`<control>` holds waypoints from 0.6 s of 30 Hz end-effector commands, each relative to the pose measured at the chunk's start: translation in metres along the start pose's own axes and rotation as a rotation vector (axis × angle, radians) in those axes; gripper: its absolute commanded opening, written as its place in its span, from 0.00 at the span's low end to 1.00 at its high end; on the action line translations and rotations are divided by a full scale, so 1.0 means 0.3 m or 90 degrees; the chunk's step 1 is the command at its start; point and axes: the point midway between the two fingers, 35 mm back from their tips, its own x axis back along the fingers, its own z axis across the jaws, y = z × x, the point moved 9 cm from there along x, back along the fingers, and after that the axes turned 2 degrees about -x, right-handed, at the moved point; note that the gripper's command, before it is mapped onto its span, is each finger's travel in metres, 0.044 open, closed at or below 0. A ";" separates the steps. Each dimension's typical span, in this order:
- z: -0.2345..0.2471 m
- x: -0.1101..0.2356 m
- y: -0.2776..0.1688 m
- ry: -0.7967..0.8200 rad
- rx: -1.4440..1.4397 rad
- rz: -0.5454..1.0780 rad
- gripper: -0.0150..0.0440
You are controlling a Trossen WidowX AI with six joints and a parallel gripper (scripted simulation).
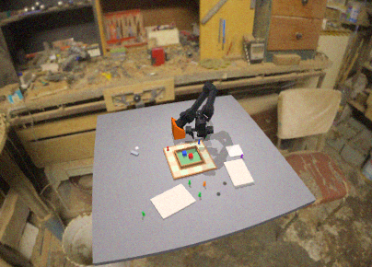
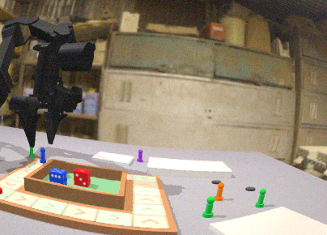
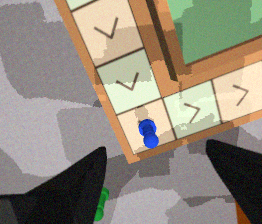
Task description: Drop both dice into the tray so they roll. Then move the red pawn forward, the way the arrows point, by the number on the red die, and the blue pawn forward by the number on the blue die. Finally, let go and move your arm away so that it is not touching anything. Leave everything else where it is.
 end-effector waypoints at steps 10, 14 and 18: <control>-0.094 0.182 0.089 -0.019 0.060 -0.013 1.00; -0.218 0.274 0.137 -0.019 0.116 -0.009 1.00; -0.339 0.346 0.148 -0.003 0.166 -0.005 1.00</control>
